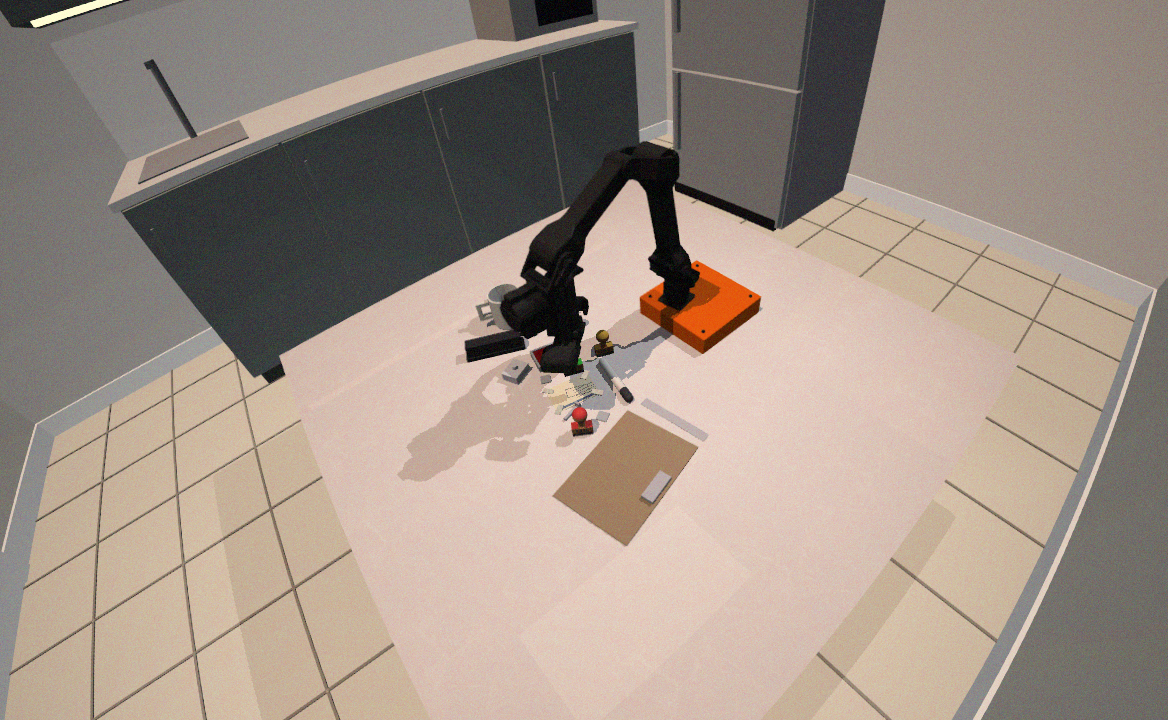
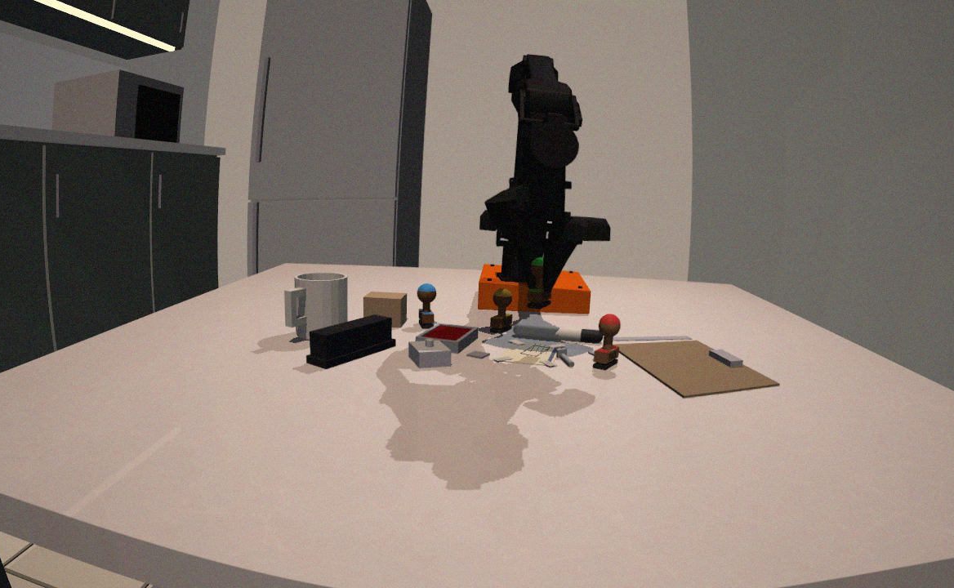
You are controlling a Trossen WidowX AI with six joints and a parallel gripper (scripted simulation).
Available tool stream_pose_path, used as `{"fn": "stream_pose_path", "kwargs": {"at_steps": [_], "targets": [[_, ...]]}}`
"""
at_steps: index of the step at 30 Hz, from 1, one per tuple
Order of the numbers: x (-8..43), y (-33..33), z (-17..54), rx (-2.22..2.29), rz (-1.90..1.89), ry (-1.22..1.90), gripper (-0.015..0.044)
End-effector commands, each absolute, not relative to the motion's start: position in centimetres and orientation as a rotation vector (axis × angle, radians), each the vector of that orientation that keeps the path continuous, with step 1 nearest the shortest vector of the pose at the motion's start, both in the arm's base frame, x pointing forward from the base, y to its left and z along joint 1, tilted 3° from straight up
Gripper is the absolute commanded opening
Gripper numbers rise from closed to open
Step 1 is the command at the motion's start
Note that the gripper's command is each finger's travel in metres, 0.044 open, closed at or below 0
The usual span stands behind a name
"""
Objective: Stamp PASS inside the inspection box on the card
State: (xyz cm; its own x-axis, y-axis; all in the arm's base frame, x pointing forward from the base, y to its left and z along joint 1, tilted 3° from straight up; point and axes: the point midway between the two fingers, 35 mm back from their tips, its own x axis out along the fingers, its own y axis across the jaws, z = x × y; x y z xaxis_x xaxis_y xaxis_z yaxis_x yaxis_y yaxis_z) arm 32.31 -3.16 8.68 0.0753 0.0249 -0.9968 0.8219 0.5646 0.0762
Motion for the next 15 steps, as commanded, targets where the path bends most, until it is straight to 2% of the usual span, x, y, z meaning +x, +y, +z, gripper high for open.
{"fn": "stream_pose_path", "kwargs": {"at_steps": [1,15], "targets": [[32.29,-3.23,8.23,0.795,-0.713,1.380,0.0000],[32.40,-3.21,7.30,0.795,-0.712,1.378,0.0000]]}}
